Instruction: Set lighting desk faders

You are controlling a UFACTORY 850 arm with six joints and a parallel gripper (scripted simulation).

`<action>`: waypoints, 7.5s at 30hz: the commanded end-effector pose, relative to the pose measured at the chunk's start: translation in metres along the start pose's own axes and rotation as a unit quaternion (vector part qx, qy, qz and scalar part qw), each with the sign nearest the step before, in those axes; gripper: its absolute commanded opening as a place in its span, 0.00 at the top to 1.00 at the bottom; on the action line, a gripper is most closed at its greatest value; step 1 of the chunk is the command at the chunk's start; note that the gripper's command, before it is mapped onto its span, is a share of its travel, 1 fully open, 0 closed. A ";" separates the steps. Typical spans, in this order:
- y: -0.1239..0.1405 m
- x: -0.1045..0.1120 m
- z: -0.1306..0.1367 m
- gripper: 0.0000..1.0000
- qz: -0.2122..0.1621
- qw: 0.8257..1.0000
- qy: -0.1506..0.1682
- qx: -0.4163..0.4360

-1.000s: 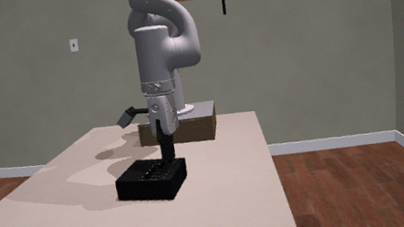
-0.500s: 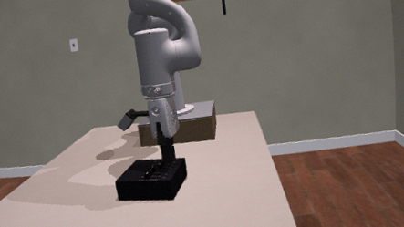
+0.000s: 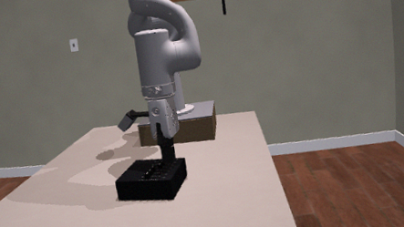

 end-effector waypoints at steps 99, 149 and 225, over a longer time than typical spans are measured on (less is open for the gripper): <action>0.001 -0.005 -0.002 1.00 0.000 1.000 -0.001 0.000; -0.004 -0.011 -0.003 1.00 0.000 1.000 -0.001 0.000; -0.021 -0.011 -0.007 1.00 0.000 1.000 -0.001 0.000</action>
Point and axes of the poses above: the point where the finger pads meet when closed, its own x axis back along the fingers, its own z axis across the jaws, y = z × x, the point moved 7 cm from there along x, back along the fingers, and after that the axes turned 14 degrees about -x, right-handed, at the moved point
